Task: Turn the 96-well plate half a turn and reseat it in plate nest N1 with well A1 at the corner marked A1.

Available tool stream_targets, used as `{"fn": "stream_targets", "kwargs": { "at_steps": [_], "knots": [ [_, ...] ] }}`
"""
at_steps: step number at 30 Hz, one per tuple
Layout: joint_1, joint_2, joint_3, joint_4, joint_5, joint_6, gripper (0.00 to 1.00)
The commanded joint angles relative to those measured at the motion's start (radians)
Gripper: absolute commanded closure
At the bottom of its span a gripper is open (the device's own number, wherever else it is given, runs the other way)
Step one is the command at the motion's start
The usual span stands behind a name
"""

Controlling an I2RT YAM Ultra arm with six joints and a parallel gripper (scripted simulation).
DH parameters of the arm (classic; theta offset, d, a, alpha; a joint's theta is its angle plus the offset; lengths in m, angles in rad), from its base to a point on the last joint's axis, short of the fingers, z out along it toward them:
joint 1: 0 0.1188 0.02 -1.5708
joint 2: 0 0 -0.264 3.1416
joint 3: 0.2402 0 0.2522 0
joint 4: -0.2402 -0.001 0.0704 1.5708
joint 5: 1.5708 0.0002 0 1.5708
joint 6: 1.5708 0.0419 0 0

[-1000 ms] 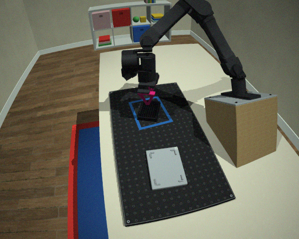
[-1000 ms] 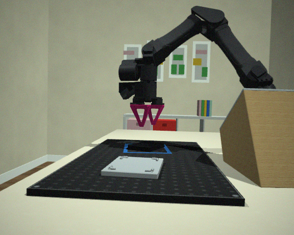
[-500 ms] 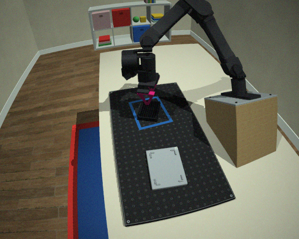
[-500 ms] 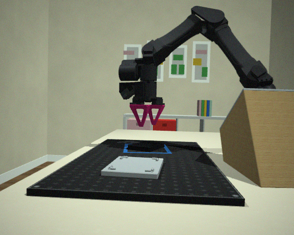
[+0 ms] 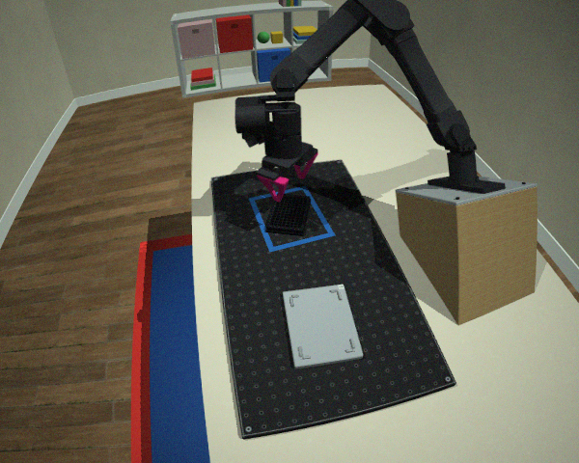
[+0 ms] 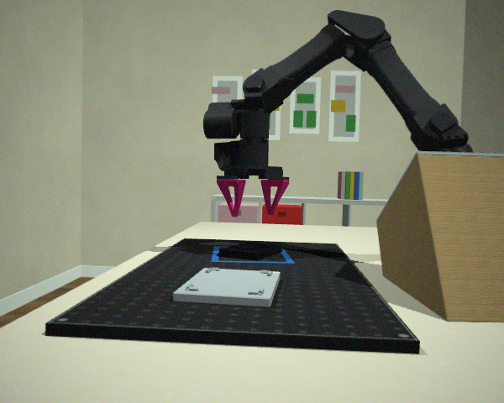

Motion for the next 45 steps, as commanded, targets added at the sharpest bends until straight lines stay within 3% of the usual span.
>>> {"fn": "stream_targets", "kwargs": {
  "at_steps": [1, 4, 19, 21, 35, 45],
  "knots": [
    [0.011, -0.011, 0.006, 0.001, 0.000, 0.165, 0.00],
    [0.011, -0.011, 0.006, 0.001, 0.000, 0.199, 0.00],
    [0.011, -0.011, 0.006, 0.000, 0.000, 0.699, 0.00],
    [0.011, -0.011, 0.006, 0.000, 0.000, 0.699, 0.00],
    [0.011, -0.011, 0.006, 0.000, 0.000, 1.165, 0.00],
    [0.012, -0.011, 0.007, 0.000, 0.000, 1.170, 0.00]
  ]
}}
